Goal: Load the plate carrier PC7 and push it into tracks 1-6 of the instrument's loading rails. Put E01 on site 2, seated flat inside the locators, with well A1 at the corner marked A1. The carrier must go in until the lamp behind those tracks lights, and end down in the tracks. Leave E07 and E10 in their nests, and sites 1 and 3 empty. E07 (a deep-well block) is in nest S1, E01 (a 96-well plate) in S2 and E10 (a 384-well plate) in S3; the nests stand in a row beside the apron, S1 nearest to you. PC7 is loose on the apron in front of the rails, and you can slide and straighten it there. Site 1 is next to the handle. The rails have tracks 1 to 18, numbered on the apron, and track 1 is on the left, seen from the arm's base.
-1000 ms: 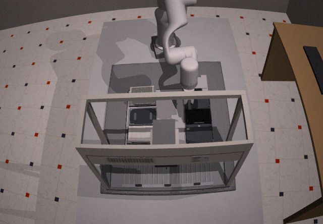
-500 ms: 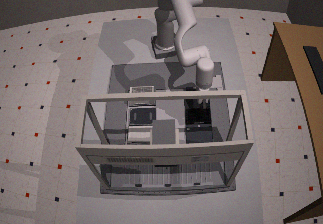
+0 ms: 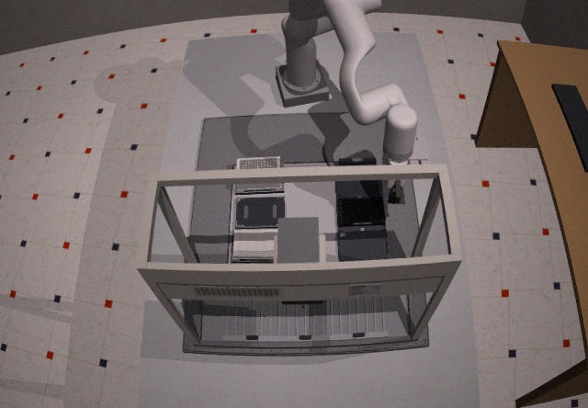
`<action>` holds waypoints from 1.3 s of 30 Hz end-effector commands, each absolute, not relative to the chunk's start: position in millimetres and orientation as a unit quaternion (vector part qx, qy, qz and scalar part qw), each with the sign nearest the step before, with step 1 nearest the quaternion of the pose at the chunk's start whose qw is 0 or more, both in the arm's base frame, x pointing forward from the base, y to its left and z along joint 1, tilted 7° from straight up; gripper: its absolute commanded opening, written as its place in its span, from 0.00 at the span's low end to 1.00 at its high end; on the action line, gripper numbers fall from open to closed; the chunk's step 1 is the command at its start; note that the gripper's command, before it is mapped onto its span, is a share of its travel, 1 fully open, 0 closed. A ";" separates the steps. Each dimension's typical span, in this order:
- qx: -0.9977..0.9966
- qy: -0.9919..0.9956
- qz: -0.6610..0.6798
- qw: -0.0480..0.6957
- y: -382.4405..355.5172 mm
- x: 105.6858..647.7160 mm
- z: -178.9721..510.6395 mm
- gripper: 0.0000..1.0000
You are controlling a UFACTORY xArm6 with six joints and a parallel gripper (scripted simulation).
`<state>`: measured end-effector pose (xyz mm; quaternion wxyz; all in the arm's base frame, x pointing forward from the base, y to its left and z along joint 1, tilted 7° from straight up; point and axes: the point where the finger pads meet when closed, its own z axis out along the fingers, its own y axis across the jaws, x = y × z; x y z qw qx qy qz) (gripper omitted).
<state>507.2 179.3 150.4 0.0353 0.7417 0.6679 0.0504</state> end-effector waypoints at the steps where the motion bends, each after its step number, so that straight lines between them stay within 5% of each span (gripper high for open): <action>1: 0.742 0.667 0.051 0.037 204.3 512.1 152.9 1.00; 39: 0.742 0.667 0.051 0.037 205.9 515.5 126.5 1.00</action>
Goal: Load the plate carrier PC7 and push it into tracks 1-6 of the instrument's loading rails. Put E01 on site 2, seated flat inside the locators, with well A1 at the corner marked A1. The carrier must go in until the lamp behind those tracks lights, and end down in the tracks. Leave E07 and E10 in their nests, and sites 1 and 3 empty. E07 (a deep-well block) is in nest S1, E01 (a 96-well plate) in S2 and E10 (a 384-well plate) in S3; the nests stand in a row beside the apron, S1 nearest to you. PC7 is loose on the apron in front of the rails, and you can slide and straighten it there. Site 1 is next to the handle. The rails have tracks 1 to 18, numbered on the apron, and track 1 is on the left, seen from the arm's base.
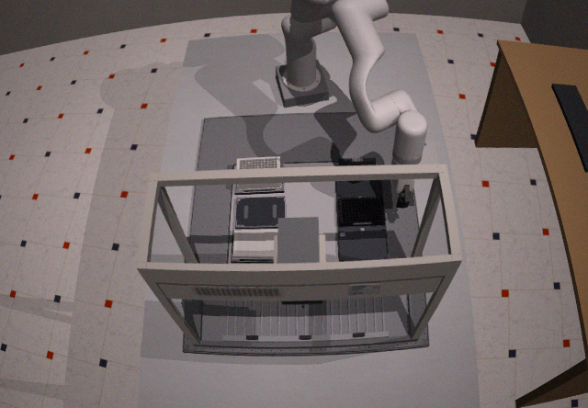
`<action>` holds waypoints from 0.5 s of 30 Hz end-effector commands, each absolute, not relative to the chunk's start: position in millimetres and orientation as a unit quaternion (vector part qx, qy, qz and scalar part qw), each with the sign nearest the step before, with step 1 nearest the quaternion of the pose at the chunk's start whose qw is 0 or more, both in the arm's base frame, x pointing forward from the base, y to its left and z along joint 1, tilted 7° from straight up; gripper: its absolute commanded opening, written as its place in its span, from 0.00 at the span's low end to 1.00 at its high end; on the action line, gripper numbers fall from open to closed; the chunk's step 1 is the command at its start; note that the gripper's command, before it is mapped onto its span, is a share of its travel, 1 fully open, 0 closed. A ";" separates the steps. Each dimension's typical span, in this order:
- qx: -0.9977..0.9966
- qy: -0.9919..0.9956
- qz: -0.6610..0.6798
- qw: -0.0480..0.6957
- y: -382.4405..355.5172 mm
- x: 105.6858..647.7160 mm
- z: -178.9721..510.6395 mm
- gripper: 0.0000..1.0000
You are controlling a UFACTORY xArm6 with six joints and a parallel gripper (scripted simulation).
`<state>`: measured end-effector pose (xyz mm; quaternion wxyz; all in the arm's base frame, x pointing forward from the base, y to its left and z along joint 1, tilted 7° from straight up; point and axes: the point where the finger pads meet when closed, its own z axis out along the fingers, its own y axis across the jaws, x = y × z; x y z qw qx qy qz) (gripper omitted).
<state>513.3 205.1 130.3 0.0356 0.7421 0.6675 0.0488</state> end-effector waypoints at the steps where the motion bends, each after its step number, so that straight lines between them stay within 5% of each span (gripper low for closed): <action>1: 0.742 0.667 0.051 0.037 205.9 515.7 124.8 1.00; 15: 0.742 0.667 0.051 0.037 206.2 518.2 104.9 1.00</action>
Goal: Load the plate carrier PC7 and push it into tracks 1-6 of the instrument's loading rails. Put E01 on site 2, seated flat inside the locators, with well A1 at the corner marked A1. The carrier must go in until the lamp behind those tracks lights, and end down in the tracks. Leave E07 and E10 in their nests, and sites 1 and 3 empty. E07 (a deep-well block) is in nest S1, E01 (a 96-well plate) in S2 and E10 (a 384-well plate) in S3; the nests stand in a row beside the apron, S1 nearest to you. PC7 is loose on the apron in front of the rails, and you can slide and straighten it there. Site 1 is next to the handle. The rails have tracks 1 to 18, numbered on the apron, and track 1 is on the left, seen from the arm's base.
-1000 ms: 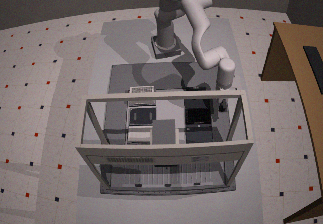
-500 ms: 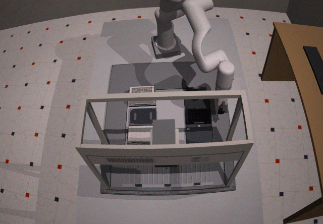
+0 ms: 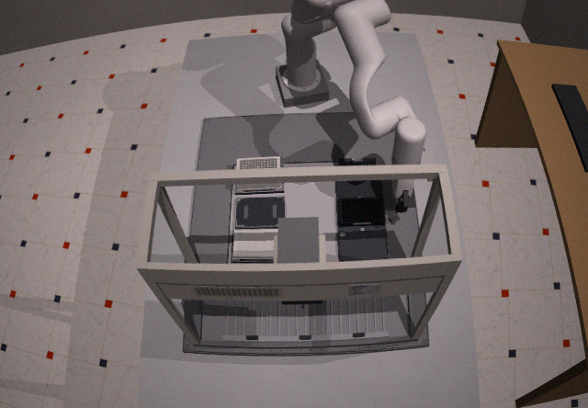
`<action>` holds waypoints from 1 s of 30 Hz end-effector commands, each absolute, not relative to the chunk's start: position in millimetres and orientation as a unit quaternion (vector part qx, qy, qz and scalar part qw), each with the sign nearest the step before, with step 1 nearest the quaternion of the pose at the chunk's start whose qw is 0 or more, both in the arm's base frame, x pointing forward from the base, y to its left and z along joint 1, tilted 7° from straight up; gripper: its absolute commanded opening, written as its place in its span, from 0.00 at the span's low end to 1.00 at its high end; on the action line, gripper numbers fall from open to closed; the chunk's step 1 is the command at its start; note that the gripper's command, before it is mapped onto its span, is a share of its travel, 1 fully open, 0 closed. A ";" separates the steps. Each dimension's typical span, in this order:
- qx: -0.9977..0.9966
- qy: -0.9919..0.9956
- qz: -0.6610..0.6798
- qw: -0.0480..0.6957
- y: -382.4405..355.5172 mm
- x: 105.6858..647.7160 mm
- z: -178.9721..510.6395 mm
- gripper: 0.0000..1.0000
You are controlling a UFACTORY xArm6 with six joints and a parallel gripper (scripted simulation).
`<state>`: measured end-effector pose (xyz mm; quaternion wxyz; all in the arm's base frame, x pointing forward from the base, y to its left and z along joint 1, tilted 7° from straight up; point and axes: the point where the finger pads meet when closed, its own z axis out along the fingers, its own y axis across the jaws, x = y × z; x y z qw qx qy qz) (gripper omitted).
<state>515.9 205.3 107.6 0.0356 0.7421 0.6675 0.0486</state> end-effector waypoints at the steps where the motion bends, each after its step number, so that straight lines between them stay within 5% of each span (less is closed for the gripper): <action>1: 0.742 0.667 0.051 0.037 206.2 518.4 103.3 1.00; 30: 0.742 0.667 0.051 0.037 206.8 523.9 58.6 1.00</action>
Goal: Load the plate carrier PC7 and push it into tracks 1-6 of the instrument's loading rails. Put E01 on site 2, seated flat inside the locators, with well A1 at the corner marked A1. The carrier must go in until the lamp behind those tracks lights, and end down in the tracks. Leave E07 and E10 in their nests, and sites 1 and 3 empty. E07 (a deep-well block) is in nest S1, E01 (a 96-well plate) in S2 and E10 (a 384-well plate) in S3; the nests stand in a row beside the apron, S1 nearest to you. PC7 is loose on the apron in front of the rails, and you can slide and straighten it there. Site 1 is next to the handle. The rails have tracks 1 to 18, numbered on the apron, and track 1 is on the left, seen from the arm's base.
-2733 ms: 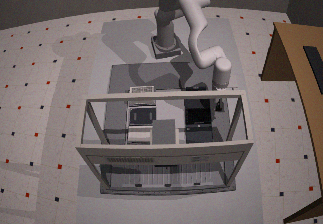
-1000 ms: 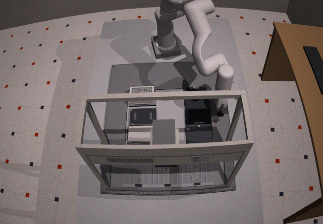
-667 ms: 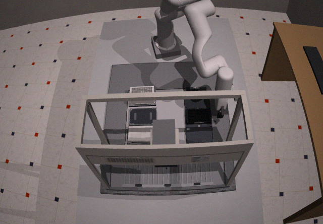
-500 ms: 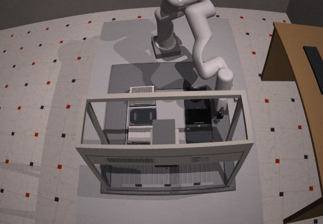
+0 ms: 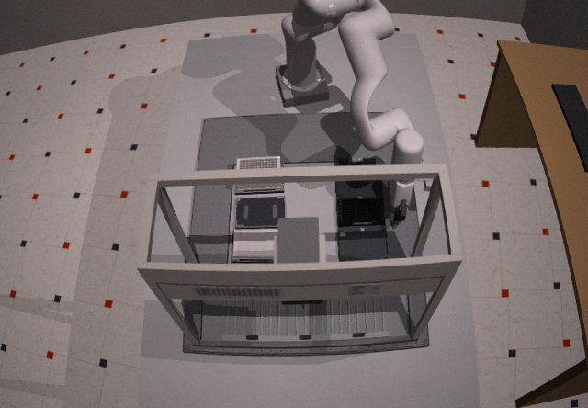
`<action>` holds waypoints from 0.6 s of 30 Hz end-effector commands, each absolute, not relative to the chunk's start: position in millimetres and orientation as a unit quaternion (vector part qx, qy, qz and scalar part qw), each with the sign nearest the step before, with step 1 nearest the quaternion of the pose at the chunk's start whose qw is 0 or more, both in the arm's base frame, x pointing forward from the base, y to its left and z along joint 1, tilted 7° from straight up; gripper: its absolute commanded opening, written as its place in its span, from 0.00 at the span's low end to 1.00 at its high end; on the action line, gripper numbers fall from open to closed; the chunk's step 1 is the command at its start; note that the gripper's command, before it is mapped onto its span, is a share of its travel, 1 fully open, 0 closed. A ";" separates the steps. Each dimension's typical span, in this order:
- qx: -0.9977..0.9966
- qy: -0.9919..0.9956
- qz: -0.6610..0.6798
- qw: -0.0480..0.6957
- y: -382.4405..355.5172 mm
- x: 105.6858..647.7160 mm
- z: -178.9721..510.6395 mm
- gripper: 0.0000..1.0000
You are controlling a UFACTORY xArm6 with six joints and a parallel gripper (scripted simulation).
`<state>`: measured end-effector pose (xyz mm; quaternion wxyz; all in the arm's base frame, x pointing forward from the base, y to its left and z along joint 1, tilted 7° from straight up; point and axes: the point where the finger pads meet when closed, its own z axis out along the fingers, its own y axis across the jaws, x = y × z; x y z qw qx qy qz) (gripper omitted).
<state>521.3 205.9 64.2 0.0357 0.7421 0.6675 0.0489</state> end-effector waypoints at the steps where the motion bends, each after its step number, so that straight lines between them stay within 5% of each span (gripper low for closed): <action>1: 0.742 0.667 0.051 0.037 206.8 523.9 58.6 1.00; 18: 0.742 0.667 0.051 0.037 206.8 524.4 54.1 1.00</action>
